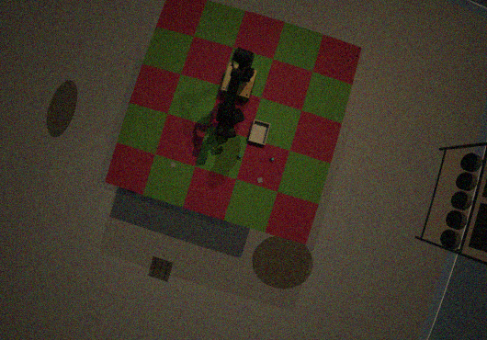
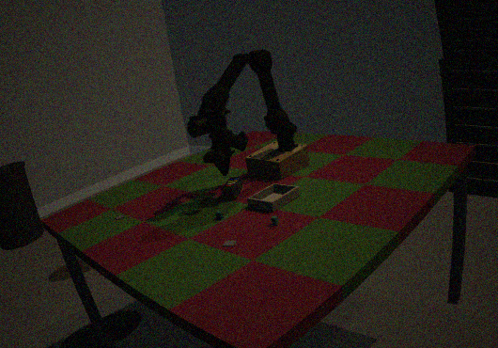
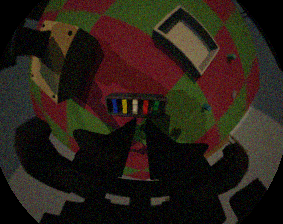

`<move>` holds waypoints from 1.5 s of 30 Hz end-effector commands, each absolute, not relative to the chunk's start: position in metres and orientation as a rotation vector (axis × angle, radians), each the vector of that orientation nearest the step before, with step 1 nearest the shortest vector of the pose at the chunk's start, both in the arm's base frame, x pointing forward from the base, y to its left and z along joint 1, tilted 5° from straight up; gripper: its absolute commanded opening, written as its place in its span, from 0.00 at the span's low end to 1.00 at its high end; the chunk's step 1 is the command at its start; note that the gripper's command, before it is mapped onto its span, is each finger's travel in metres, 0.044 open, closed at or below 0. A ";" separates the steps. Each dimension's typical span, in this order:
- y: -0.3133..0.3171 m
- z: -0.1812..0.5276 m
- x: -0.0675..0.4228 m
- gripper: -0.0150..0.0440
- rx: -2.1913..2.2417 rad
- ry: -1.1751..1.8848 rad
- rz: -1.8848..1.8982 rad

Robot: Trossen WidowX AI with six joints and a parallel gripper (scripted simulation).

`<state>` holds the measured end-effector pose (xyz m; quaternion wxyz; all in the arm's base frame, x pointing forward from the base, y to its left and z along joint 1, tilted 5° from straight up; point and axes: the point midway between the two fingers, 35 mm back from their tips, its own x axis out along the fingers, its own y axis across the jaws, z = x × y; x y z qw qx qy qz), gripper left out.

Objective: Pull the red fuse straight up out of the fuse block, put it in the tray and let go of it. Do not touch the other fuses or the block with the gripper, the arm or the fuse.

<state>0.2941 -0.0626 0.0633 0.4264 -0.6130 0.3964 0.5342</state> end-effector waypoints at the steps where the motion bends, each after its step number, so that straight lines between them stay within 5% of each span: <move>1: -0.053 0.065 0.299 0.38 -1.582 0.890 1.435; 45: -0.053 0.034 0.301 0.38 -1.582 0.890 1.435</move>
